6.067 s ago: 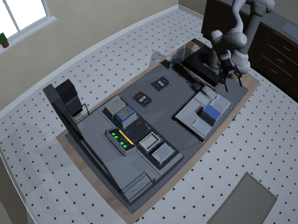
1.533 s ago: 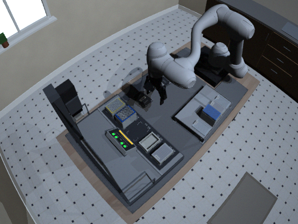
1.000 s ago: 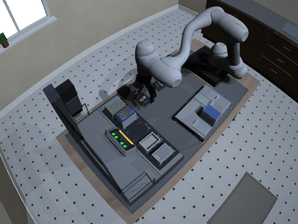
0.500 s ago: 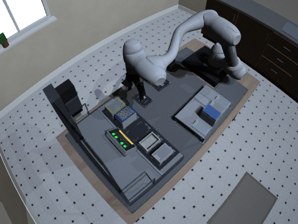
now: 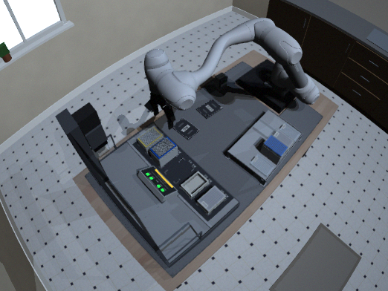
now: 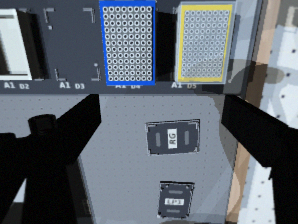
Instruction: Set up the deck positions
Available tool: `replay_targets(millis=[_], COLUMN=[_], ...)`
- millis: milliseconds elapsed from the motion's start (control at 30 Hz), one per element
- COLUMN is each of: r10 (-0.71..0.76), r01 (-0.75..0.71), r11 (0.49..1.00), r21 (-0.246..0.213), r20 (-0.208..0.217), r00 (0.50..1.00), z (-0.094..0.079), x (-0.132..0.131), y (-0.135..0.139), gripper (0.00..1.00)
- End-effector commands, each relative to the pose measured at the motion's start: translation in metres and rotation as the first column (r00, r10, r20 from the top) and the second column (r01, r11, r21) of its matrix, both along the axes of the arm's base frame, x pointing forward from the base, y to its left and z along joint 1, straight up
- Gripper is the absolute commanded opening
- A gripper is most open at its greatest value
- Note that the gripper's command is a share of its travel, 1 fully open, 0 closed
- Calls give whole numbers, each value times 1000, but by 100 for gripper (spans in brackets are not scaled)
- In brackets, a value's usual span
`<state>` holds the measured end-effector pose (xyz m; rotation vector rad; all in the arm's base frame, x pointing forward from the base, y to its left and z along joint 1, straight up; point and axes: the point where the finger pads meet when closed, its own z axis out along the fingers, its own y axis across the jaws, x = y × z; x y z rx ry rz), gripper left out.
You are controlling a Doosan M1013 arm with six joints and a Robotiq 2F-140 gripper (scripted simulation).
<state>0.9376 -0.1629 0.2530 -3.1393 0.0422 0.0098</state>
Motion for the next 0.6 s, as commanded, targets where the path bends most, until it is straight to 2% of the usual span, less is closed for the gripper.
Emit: replay_targets(millis=[0, 467, 567], r10=[8, 8, 8], r01=[-8, -8, -8], r11=[1000, 1000, 1000], r21=[-2, -2, -2], r20=[-2, -2, -2], r00=[1000, 1000, 1000], z=[2, 2, 2], x=[7, 45, 47], y=[-14, -73, -77], gripper=[79, 79, 79])
